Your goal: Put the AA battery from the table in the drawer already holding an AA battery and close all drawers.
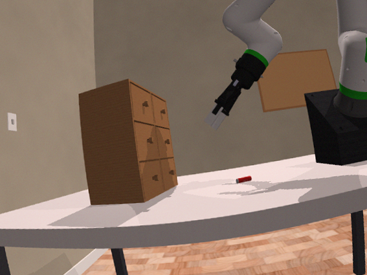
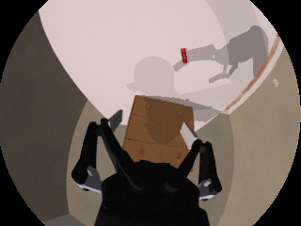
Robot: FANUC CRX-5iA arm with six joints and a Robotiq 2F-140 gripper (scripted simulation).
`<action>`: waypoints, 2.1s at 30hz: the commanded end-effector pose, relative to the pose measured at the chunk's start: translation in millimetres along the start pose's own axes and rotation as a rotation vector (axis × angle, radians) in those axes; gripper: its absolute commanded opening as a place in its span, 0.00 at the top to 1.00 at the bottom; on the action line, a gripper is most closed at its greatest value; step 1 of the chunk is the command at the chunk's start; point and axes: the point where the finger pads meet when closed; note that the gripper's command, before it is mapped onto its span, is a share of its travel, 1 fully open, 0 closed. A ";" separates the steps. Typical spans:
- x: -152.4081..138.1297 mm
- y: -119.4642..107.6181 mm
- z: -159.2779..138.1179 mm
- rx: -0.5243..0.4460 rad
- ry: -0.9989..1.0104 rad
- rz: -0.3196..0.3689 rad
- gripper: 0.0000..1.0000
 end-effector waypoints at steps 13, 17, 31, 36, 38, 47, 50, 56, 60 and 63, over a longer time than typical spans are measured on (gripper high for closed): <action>-4.6 34.2 -1.7 -0.318 -0.001 -0.045 0.00; -5.0 38.3 -2.3 -0.356 -0.002 -0.052 0.00; -5.0 49.2 -2.6 -0.445 -0.003 -0.071 0.00; -5.2 49.5 -2.7 -0.449 -0.003 -0.071 0.00; -5.2 49.5 -2.7 -0.450 -0.003 -0.071 0.00; -5.3 49.5 -2.7 -0.450 -0.003 -0.071 0.80; -5.3 49.5 -2.7 -0.450 -0.003 -0.071 0.80; -5.3 49.5 -2.7 -0.450 -0.003 -0.071 0.80; -5.3 49.6 -2.7 -0.450 -0.003 -0.071 0.80; -5.3 50.6 -2.6 -0.450 -0.003 -0.071 0.80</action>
Point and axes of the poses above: the point where the finger pads meet when closed, its own y axis out along the fingers, its own x axis across the jaws, z = x × y, and after that the axes turned 12 degrees about y, right-handed
